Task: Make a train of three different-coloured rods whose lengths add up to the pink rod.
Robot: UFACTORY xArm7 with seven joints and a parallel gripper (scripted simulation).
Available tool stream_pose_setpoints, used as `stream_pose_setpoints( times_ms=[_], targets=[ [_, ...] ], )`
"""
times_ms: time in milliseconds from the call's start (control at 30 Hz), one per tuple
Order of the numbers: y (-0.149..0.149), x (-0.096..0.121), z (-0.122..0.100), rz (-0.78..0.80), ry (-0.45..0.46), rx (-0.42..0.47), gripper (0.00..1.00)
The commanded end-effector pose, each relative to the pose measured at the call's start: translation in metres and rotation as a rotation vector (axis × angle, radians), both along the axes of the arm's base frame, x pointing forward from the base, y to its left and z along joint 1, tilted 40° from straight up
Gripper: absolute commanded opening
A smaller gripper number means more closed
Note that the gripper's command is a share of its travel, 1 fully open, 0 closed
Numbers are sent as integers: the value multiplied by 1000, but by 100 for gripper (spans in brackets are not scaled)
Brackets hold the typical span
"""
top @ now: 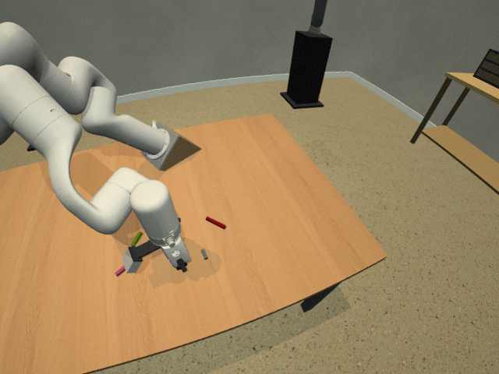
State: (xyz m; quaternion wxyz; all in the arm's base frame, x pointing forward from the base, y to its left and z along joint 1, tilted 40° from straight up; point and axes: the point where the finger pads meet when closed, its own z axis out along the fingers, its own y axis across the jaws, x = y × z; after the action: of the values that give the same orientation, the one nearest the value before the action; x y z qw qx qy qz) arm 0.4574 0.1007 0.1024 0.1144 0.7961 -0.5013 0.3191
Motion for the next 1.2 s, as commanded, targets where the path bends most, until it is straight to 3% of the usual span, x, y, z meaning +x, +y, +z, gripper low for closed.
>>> stream_pose_setpoints(
  times_ms=[0, 667, 700, 1167],
  targets=[
    [2, 0, 1, 3, -2, 2, 24],
    [2, 0, 1, 3, -2, 2, 24],
    [2, 0, 1, 3, -2, 2, 4],
    [2, 0, 1, 3, -2, 2, 4]
  ],
)
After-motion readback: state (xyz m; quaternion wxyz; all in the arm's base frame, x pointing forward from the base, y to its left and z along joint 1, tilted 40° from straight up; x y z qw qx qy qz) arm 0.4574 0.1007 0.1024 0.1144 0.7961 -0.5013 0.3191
